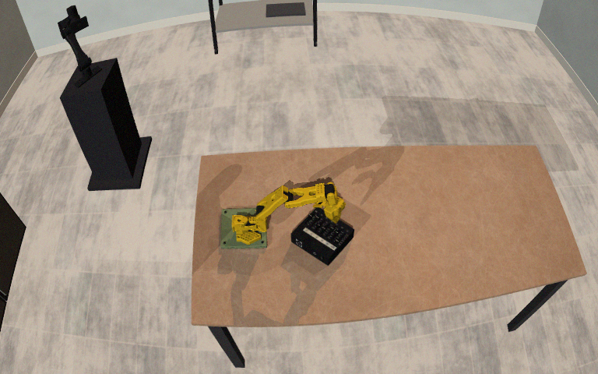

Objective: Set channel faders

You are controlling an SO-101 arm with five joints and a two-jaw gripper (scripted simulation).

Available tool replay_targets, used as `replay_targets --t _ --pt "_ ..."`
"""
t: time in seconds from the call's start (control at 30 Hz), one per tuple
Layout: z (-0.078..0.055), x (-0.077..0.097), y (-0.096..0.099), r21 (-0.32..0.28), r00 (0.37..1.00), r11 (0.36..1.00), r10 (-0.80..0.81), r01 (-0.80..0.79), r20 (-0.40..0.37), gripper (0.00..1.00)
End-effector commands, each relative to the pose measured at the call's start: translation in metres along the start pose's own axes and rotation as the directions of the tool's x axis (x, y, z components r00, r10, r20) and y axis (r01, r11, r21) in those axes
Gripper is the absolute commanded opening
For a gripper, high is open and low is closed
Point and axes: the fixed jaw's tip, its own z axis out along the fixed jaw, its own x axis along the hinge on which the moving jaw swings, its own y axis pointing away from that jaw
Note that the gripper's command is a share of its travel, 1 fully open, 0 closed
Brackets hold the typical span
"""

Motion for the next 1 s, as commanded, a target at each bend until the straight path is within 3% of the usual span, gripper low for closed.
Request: replay_targets --t 0.0,0.97 --pt "0.005 -0.0018 -0.0019 -0.005 1.0 1.0 -0.001 0.001 0.011 0.0" --pt "0.0126 -0.0026 -0.0014 -0.017 1.0 1.0 0.001 -0.001 0.026 0.0"
